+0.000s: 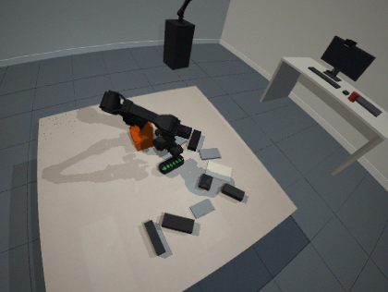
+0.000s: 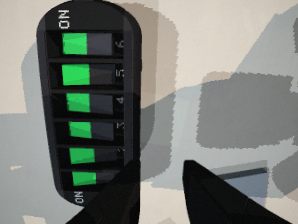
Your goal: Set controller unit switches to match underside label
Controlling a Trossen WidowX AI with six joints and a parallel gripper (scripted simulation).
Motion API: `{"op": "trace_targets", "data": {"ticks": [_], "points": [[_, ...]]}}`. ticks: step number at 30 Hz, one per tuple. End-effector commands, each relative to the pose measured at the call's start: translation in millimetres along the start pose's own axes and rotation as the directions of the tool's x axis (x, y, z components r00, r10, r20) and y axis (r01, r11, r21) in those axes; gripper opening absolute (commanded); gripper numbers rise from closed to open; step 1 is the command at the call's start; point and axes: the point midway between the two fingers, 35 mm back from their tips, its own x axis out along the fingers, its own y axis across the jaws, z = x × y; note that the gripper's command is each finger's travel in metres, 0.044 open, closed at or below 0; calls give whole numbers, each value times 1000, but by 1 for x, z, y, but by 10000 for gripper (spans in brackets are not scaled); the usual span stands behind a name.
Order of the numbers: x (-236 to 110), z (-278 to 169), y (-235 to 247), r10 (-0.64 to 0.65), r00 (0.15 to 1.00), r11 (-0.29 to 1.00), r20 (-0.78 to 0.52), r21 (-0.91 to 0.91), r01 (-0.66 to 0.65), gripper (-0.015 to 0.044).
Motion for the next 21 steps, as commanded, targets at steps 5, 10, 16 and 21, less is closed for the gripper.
{"op": "trace_targets", "data": {"ticks": [5, 10, 16, 21], "points": [[-1, 0, 0, 0, 1000, 1000, -3, 5, 0, 0], [-1, 0, 0, 0, 1000, 1000, -3, 5, 0, 0], [0, 0, 0, 1, 1000, 1000, -1, 1, -1, 79], [0, 0, 0, 1, 1000, 1000, -1, 1, -1, 210]]}}
